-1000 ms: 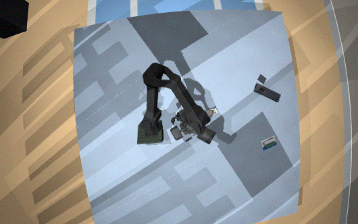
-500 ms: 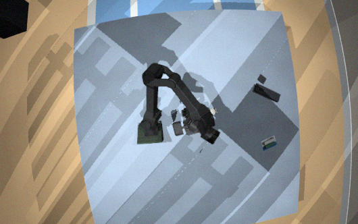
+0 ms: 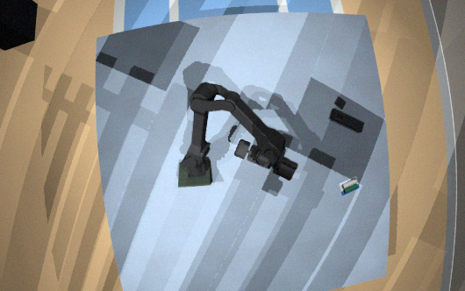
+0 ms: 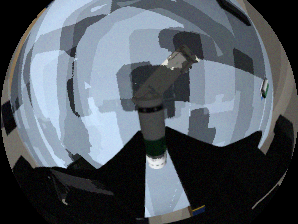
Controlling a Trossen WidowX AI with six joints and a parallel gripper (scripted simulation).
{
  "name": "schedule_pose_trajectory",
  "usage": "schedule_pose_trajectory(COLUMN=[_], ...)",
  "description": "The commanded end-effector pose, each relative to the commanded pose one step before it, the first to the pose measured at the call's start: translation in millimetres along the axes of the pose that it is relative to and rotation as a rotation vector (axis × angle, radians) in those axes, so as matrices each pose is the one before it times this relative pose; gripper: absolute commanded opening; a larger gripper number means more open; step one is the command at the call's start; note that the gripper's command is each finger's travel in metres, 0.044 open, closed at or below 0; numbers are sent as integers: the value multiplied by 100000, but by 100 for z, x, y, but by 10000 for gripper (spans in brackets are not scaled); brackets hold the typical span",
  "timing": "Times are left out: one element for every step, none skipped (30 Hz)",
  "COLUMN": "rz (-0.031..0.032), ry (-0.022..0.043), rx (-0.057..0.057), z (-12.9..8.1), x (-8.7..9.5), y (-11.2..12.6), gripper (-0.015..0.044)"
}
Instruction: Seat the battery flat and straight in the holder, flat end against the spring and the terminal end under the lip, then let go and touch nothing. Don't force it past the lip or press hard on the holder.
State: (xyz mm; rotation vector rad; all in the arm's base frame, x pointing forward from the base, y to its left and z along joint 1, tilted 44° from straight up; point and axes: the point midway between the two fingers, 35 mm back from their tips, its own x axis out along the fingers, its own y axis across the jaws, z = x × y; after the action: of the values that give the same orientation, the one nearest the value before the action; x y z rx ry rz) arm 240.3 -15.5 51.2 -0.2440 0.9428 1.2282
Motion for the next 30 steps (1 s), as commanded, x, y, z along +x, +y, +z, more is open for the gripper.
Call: schedule_pose_trajectory(rz=[-409,15,18,21,15,18,21,24,27,16,19,22,25,28,-12,-9,-5,-3,-1,-95,-95,0,0,-42,-121,-189,-205,-182,-198,-177], ry=[-766,-22,-23,-23,-18,-19,-19,-19,-19,-15,-15,-15,-14,-13,-10,-10,-7,-5,-2,-10,-10,0,0,-197,-591,-984,-1182,-1180,-1113,-1111], rx=[18251,4338,4337,4337,4330,4331,4331,4330,4330,4330,4330,4330,4329,4329,3440,3182,2294,1376,459,-86,-86,0,0,11,33,51,54,47,23,17], z=[1092,244,250,255,260,264,267,269,270,272,272,271,269,266,210,192,136,81,27,-16,-16,0,0,9,26,41,45,41,33,30], x=[-420,-59,-57,-56,-54,-53,-51,-50,-49,-47,-46,-44,-43,-42,-31,-28,-20,-12,-4,8,8,0,0,34,103,170,202,199,189,186], y=[-831,-108,-95,-82,-68,-54,-40,-25,-11,5,20,35,49,64,69,72,57,37,13,7,7,0,0,-9,-26,-41,-45,-39,-32,-28], gripper=[59,59,59,59,59,59,59,59,59,59,59,59,59,59,59,59,59,59,59,59,59,59,59,59,59,59,59,59,59,59])
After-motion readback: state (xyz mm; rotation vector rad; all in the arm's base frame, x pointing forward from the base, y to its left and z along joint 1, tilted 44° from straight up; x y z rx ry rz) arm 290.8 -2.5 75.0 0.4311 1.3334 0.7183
